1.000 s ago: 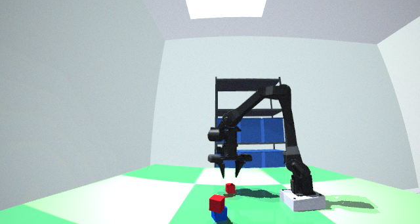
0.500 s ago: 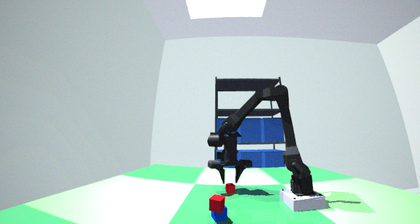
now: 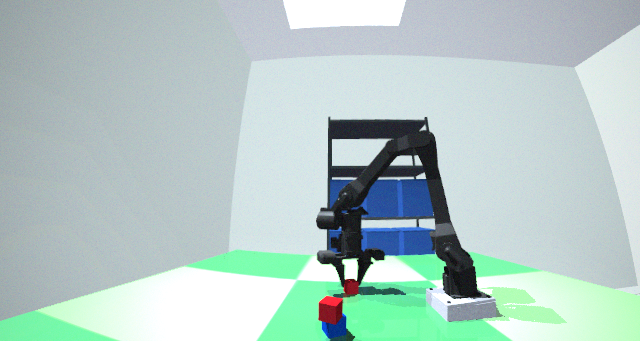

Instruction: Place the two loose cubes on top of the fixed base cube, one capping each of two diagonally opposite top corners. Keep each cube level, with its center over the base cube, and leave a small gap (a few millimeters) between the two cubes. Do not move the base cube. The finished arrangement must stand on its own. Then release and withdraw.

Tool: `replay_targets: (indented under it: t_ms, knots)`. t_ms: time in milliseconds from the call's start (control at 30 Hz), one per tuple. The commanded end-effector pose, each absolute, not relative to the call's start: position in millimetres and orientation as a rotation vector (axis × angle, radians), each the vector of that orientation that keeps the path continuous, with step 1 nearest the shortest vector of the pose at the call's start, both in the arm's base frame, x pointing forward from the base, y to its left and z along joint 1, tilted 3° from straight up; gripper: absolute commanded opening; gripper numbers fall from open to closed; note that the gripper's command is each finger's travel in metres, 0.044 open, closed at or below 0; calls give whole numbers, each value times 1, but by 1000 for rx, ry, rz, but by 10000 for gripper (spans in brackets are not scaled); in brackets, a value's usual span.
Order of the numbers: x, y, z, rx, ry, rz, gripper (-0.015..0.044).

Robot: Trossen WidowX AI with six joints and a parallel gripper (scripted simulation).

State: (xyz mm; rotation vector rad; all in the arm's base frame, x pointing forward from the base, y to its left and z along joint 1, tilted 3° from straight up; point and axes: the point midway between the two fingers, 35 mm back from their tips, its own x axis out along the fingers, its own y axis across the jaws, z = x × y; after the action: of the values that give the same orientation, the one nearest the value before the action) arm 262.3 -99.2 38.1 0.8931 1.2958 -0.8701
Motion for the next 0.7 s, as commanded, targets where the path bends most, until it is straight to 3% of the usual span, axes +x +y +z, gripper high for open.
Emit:
replay_targets:
  t_ms: [0,667]
  knots:
    - [262,-98,37,902,1296,-871,107]
    - [264,-99,85,902,1295,-871,105]
